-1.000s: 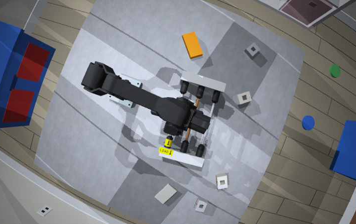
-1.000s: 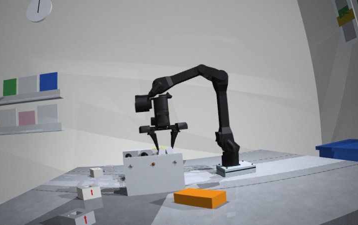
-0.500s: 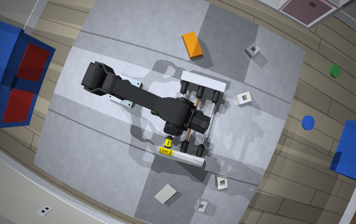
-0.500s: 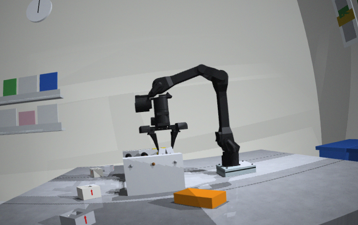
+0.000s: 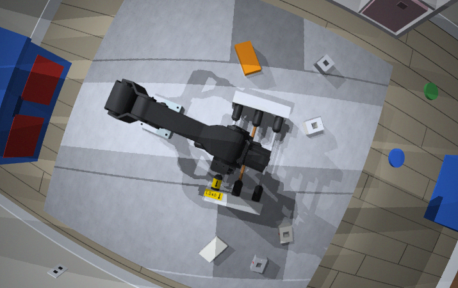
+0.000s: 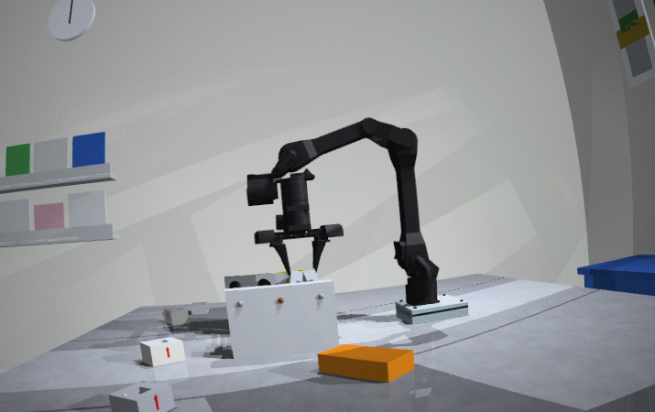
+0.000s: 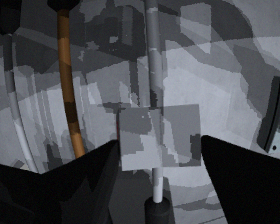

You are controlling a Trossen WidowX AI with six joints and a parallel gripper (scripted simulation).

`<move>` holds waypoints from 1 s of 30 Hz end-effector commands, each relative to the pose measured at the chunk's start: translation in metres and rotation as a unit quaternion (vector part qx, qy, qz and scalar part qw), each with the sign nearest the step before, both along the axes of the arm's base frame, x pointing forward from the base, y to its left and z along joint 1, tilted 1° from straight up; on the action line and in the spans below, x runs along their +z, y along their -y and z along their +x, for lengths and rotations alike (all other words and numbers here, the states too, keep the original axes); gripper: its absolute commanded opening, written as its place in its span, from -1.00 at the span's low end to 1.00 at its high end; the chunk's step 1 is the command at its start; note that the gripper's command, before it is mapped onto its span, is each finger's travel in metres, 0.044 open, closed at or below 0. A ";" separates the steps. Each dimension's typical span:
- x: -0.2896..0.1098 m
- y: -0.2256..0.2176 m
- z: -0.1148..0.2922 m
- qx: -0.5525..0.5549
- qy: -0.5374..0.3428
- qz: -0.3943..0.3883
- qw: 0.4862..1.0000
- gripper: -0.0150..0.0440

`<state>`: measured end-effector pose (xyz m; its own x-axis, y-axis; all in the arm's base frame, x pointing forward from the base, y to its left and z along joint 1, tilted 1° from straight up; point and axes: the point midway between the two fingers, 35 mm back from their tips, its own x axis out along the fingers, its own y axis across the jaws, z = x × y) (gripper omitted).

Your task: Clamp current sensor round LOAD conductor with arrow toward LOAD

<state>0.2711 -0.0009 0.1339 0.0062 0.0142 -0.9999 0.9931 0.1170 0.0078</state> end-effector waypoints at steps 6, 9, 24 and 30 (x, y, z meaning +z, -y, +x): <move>0.001 0.000 0.000 0.000 0.000 0.000 1.000 -0.14; 0.001 0.000 0.000 0.000 0.000 0.000 1.000 0.13; 0.001 0.000 0.000 0.000 0.000 0.000 1.000 1.00; -0.025 -0.003 0.001 -0.001 0.006 0.001 1.000 1.00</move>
